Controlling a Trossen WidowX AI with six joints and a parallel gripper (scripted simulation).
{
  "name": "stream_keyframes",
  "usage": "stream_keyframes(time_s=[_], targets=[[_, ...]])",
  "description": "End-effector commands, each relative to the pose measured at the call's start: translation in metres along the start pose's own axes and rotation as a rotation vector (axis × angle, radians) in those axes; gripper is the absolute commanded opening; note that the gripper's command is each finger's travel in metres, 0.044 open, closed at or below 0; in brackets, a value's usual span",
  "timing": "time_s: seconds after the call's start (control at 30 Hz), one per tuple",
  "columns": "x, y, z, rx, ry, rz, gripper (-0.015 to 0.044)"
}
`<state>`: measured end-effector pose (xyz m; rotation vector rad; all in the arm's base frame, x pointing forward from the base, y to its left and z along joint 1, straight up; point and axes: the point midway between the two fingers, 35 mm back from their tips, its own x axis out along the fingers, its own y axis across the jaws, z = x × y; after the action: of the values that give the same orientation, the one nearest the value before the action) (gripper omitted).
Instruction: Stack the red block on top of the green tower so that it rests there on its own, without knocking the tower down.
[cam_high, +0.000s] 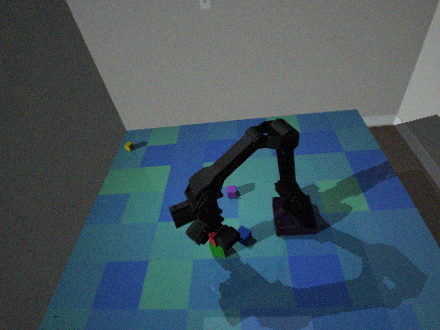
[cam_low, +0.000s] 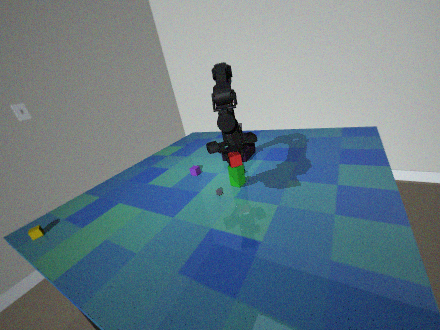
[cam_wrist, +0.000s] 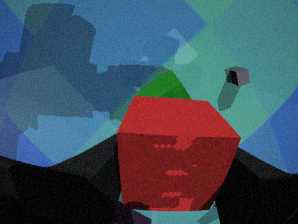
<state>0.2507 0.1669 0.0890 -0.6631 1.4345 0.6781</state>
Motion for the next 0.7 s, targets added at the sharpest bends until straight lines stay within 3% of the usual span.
stream_keyframes(time_s=[0.0,0.67], targets=[[0.0015,-0.0003,0.0001,0.006,0.0,-0.002,0.0],[-0.0002,-0.0003,0.0003,0.006,0.0,-0.002,0.0]])
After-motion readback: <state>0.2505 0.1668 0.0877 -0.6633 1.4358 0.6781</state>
